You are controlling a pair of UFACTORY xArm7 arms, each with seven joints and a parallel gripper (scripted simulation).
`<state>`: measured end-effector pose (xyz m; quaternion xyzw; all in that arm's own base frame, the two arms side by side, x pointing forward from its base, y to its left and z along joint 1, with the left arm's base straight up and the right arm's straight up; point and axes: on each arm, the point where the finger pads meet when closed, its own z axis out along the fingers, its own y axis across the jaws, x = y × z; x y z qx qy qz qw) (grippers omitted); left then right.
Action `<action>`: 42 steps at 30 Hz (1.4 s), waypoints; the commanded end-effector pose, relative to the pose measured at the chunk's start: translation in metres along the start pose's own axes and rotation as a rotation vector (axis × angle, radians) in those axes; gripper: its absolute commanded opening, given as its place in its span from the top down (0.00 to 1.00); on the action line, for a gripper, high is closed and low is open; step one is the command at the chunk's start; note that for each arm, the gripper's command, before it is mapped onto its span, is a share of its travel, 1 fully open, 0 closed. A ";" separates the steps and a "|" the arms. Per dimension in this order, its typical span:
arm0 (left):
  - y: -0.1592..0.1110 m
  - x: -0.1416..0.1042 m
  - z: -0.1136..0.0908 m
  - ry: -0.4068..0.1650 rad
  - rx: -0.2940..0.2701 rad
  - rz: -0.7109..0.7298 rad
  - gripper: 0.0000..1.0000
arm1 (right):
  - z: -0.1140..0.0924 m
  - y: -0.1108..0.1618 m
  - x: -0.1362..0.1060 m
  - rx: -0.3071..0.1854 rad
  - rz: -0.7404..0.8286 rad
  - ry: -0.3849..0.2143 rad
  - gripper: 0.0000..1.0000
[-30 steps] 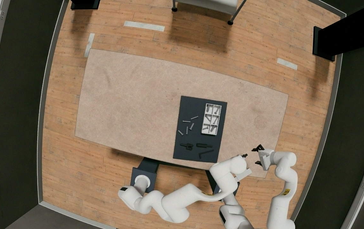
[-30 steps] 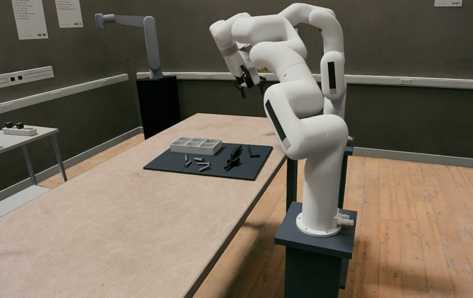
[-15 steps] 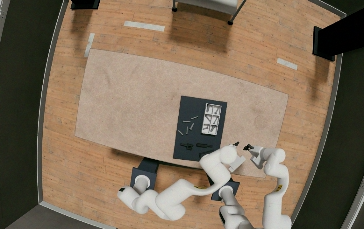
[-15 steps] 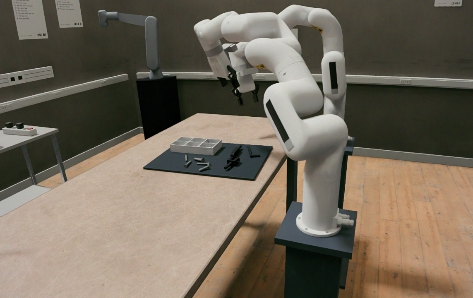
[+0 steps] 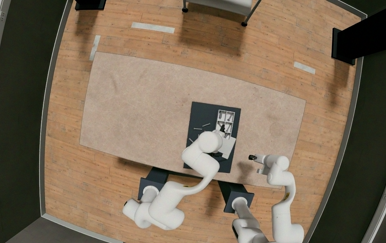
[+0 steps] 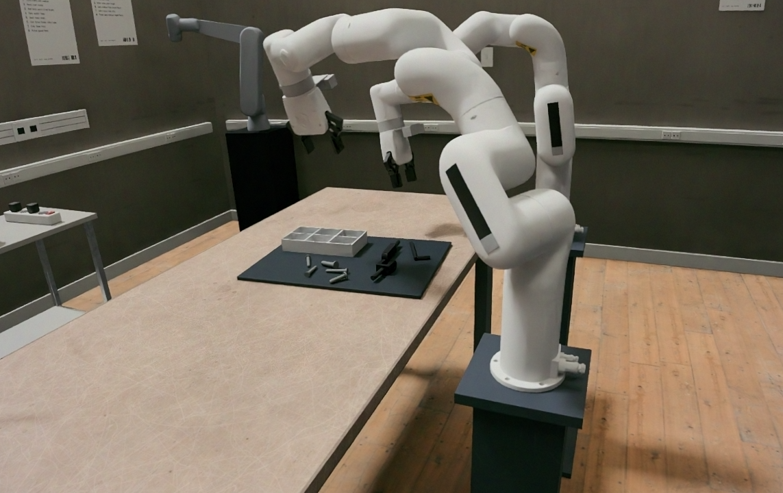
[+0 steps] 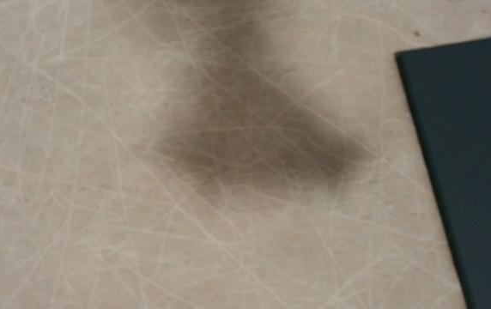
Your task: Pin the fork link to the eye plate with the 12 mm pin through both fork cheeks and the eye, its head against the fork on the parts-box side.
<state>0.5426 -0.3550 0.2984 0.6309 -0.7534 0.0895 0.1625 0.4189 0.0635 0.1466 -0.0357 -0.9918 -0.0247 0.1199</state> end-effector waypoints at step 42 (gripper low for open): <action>-0.020 -0.166 -0.070 -0.029 0.115 -0.438 0.00 | 0.000 0.003 -0.002 -0.002 -0.036 -0.014 0.00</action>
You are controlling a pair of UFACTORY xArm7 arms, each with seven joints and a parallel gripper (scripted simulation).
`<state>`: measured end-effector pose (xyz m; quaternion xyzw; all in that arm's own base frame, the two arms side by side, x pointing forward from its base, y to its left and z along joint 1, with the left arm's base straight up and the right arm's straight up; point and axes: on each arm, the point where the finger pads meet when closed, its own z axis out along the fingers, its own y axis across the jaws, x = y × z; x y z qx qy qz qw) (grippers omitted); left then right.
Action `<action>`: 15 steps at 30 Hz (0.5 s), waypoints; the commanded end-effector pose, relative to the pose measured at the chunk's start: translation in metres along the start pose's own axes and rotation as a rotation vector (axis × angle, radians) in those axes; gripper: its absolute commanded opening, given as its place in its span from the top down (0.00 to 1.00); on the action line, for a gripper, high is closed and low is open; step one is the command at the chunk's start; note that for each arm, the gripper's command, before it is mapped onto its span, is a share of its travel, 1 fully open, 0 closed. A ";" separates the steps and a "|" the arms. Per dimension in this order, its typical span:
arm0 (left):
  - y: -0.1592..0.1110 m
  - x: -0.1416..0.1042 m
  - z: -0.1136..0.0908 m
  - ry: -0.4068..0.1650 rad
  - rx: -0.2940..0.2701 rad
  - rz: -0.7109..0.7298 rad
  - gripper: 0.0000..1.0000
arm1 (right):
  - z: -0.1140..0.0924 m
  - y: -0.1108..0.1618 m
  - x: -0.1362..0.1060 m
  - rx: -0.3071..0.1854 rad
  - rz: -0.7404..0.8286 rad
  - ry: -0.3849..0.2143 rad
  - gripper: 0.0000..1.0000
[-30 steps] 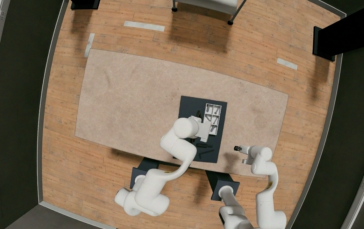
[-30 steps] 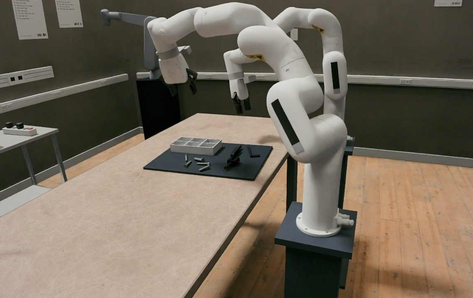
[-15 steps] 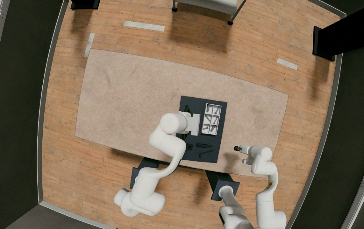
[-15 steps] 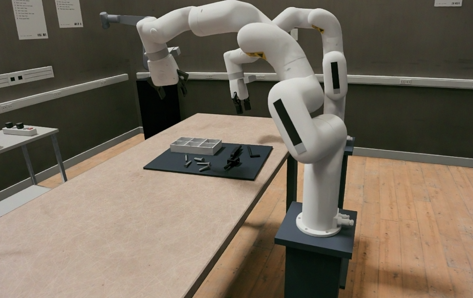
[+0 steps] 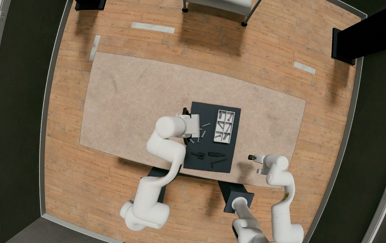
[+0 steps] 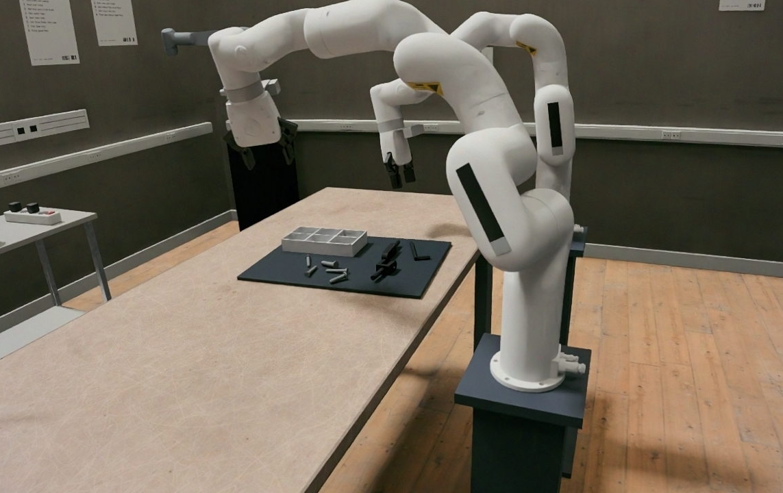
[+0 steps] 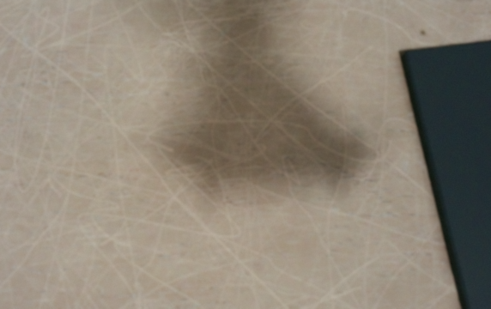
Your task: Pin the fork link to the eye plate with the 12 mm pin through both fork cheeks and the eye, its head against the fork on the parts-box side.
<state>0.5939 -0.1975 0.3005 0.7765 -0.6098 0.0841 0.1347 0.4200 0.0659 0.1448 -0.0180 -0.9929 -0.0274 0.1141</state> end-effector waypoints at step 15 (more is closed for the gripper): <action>-0.023 -0.062 -0.024 -0.007 0.043 -0.173 0.00 | -0.002 0.000 -0.001 -0.001 0.000 -0.004 0.00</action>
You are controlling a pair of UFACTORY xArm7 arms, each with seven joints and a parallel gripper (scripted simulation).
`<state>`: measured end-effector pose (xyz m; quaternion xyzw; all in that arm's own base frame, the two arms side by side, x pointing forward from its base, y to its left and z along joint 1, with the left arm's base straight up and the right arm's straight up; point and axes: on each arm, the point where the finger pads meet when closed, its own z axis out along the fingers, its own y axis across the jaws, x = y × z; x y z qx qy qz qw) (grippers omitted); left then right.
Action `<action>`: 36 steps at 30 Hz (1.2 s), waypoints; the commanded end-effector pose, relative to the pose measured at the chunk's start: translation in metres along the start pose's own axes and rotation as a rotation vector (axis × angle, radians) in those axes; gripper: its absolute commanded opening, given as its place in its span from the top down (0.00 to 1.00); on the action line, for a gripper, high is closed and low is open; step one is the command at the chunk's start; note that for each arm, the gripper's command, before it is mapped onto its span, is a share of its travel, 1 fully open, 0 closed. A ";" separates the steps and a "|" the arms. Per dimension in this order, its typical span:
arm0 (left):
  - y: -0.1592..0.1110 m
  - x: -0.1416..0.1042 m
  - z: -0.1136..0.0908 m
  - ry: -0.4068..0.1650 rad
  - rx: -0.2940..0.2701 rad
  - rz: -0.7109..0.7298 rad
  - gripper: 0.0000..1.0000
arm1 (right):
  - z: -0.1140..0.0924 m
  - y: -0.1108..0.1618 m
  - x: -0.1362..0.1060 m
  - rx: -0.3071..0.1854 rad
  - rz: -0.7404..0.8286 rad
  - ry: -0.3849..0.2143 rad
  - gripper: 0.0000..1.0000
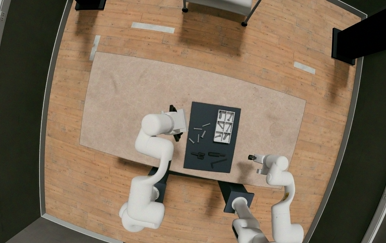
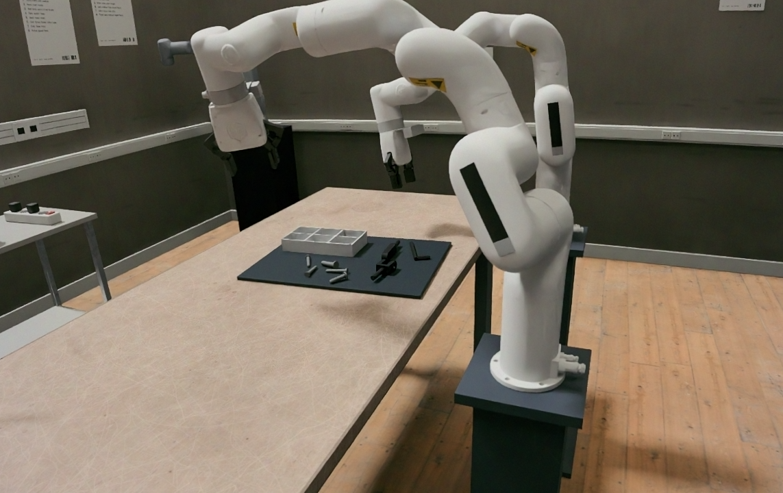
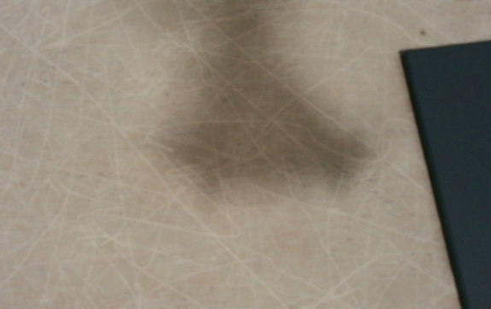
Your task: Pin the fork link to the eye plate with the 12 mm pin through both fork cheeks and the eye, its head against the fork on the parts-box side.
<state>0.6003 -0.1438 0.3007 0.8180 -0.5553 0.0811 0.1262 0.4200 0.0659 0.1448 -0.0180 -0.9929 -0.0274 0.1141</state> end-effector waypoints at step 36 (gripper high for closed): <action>-0.044 -0.132 -0.045 -0.011 0.082 -0.373 0.00 | -0.002 0.000 -0.001 -0.001 0.000 -0.004 0.00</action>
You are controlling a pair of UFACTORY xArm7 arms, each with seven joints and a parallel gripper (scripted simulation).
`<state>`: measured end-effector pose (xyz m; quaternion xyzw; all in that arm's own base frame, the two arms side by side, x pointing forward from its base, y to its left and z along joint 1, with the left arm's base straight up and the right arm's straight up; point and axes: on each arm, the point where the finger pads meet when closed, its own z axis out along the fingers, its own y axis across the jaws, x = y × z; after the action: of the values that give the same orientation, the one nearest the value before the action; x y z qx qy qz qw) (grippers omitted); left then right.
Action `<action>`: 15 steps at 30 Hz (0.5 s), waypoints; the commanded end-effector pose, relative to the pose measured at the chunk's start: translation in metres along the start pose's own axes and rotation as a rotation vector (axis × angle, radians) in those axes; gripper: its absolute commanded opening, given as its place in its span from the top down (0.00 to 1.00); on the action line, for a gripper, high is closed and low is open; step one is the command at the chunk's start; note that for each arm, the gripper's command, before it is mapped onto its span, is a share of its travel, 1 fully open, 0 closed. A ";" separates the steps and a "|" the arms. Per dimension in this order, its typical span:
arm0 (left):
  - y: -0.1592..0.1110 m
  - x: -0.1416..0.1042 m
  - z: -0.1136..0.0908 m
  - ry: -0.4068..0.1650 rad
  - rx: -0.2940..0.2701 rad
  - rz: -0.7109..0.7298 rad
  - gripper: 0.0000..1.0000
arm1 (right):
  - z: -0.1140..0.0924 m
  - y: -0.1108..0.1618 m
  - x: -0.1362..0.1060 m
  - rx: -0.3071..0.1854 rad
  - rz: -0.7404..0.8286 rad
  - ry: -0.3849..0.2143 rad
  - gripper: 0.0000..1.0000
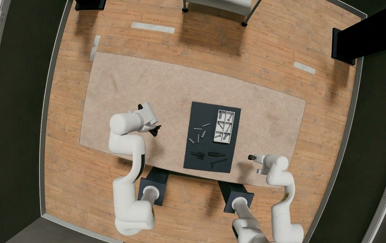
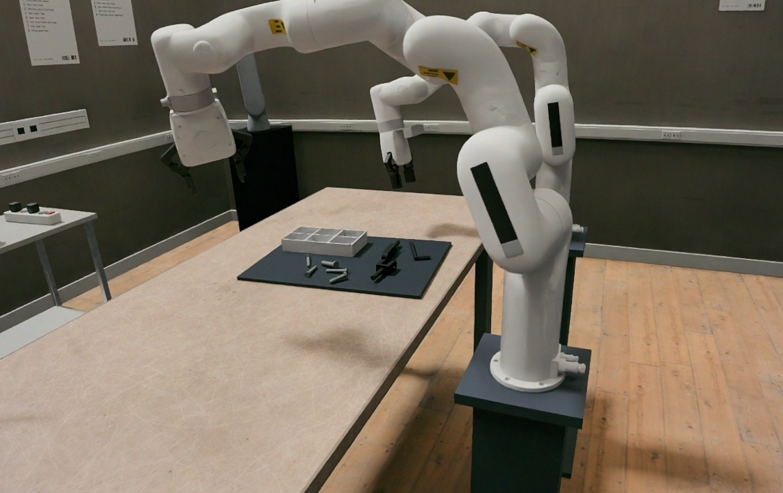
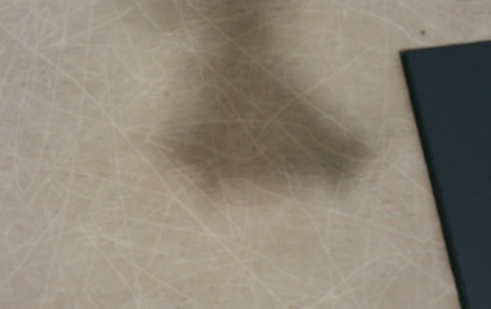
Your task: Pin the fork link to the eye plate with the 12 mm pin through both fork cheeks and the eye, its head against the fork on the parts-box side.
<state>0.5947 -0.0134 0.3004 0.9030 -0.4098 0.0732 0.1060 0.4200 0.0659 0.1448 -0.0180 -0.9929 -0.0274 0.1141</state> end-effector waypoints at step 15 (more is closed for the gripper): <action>-0.033 -0.059 -0.019 -0.002 0.039 -0.182 0.00 | -0.002 0.000 -0.001 -0.001 0.000 -0.004 0.00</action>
<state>0.5835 0.0394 0.2998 0.9311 -0.3445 0.0696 0.0978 0.4200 0.0659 0.1448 -0.0180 -0.9929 -0.0274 0.1141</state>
